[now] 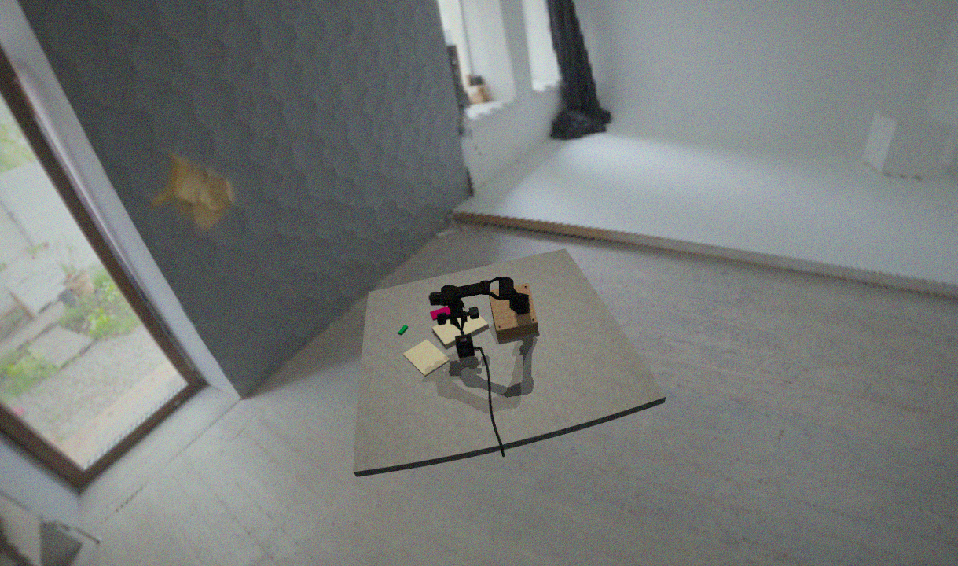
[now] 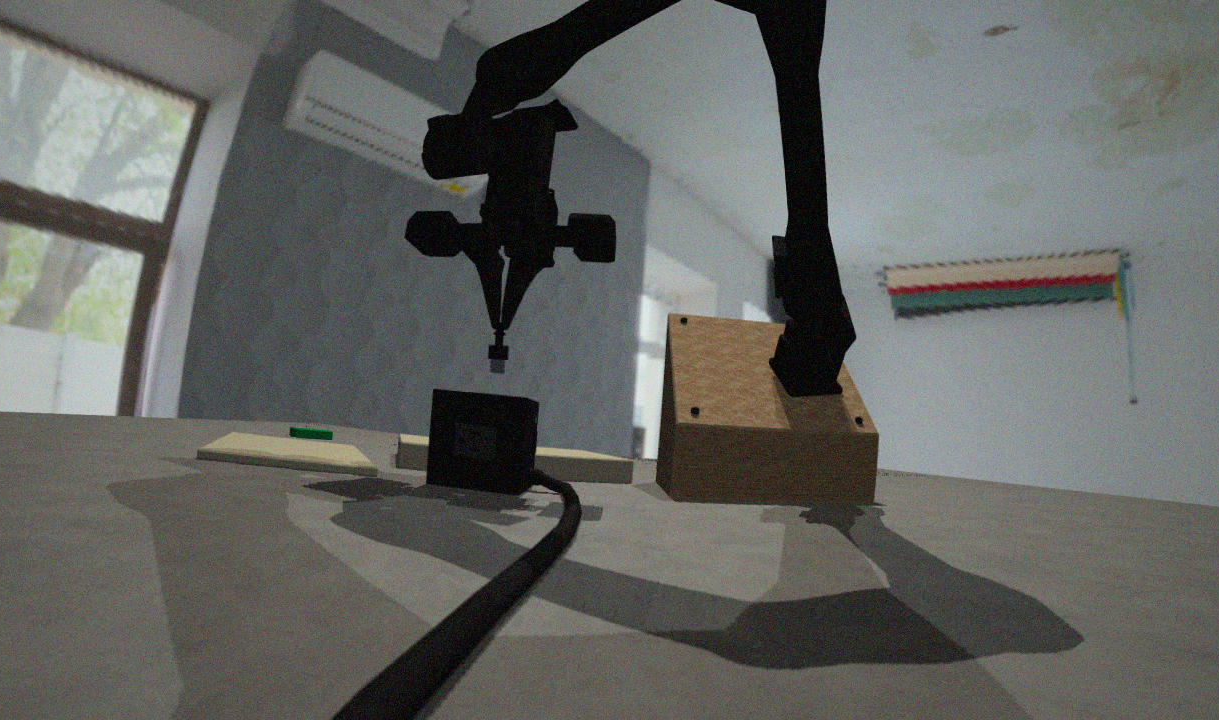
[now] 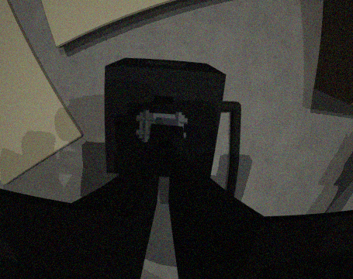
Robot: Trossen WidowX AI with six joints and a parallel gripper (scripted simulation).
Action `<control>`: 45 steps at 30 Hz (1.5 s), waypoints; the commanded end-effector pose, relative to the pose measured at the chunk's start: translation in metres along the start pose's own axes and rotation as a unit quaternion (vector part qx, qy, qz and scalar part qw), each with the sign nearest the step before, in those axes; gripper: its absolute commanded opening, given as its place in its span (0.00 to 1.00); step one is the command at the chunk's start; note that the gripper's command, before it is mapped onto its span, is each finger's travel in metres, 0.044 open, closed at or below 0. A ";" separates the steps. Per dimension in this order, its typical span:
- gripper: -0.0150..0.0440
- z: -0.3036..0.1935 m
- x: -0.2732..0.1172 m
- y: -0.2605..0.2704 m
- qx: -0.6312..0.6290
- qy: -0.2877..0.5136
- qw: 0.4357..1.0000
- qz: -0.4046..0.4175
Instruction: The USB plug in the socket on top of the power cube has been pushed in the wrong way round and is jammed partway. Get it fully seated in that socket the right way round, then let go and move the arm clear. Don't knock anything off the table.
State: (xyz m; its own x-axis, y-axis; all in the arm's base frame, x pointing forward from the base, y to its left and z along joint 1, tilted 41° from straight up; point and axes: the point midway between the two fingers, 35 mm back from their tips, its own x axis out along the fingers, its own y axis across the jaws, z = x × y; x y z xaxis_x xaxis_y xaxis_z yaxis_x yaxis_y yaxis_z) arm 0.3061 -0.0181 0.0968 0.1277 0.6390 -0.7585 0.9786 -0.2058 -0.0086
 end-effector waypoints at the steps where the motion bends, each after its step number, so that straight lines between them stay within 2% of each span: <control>1: 0.25 0.000 0.000 0.000 0.005 0.000 1.000 0.000; 45: 0.25 -0.002 0.005 0.001 -0.003 0.011 1.000 0.001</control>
State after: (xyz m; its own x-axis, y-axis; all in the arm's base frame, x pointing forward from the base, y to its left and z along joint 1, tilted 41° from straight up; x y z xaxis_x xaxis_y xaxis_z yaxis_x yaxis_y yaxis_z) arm 0.3071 -0.0143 0.0951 0.1297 0.6512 -0.7477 0.9789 -0.2040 -0.0078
